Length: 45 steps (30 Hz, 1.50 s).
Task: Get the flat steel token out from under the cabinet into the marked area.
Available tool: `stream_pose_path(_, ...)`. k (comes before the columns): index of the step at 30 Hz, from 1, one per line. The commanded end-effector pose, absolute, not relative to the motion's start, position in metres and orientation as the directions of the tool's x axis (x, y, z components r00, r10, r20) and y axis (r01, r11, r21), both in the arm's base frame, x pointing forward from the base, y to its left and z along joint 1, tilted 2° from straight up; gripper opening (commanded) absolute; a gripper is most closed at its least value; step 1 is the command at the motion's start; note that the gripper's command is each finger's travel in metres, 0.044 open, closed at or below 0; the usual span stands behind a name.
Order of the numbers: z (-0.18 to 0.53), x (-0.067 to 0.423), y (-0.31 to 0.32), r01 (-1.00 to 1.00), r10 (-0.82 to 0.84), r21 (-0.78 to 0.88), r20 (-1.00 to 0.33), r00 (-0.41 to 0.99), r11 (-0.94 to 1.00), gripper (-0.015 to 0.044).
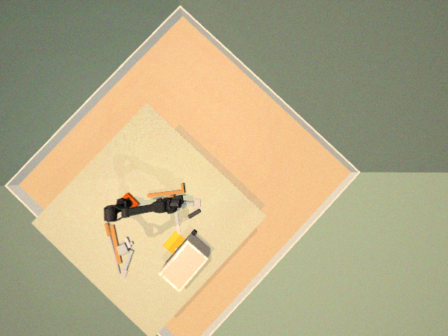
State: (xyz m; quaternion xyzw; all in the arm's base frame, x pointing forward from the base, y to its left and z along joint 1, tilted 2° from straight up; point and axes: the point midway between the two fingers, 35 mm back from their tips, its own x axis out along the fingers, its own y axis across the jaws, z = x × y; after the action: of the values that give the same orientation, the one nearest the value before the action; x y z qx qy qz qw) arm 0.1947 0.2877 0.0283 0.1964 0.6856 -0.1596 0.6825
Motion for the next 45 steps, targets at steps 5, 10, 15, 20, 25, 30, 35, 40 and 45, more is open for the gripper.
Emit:
stream_pose_path(5, 0.03, 0.206, 0.283, 0.485, 0.056, 0.056, -0.998, 0.014, 0.873, 0.0)
stream_pose_path(10, 0.03, 0.212, 0.28, 0.485, 0.056, 0.056, -0.998, 0.015, 0.873, 0.0)
stream_pose_path(15, 0.03, 0.218, 0.277, 0.485, 0.055, 0.056, -0.998, 0.015, 0.873, 0.0)
stream_pose_path(20, 0.03, 0.224, 0.274, 0.485, 0.055, 0.056, -0.998, 0.016, 0.873, 0.0)
stream_pose_path(25, 0.03, 0.23, 0.271, 0.485, 0.055, 0.056, -0.998, 0.016, 0.873, 0.0)
stream_pose_path(30, 0.029, 0.236, 0.267, 0.485, 0.054, 0.056, -0.998, 0.017, 0.873, 0.0)
stream_pose_path(35, 0.029, 0.24, 0.265, 0.485, 0.054, 0.056, -0.998, 0.017, 0.873, 0.0)
stream_pose_path(40, 0.029, 0.235, 0.268, 0.486, 0.054, 0.056, -0.998, 0.017, 0.872, 0.0)
stream_pose_path(45, 0.03, 0.227, 0.272, 0.486, 0.055, 0.056, -0.998, 0.016, 0.872, 0.0)
